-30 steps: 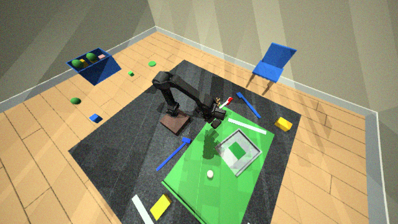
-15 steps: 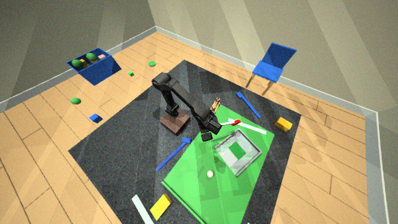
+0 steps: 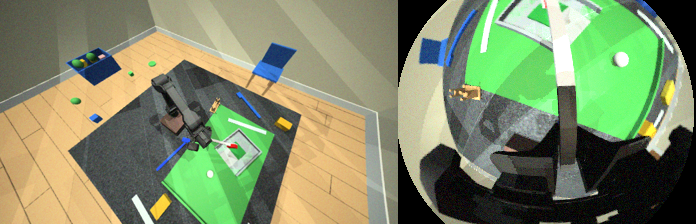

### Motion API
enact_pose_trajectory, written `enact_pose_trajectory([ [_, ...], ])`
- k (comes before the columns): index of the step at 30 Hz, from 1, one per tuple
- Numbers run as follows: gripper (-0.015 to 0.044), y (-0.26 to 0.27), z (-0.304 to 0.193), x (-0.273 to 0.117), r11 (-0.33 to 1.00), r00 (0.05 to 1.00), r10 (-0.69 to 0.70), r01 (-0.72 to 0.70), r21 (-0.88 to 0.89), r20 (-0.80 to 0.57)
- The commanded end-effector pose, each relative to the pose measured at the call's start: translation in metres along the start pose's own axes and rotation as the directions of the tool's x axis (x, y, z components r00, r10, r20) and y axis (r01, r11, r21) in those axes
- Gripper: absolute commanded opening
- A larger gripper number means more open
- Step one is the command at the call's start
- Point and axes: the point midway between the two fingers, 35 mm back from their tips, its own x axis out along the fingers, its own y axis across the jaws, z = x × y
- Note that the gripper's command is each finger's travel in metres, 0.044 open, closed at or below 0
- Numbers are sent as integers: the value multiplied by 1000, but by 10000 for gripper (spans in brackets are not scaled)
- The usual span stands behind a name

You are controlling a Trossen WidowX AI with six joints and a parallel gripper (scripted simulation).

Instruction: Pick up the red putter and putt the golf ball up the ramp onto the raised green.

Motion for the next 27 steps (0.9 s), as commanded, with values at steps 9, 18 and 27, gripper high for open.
enact_pose_trajectory([
  [9, 0, -51, -36, -14, 902, 998, -47, 57, 427, -33],
  [18, 0, -78, -67, -22, 745, 996, -63, 92, 661, -67],
  [27, 0, -80, -67, -8, 745, 996, -63, 92, 661, -67],
])
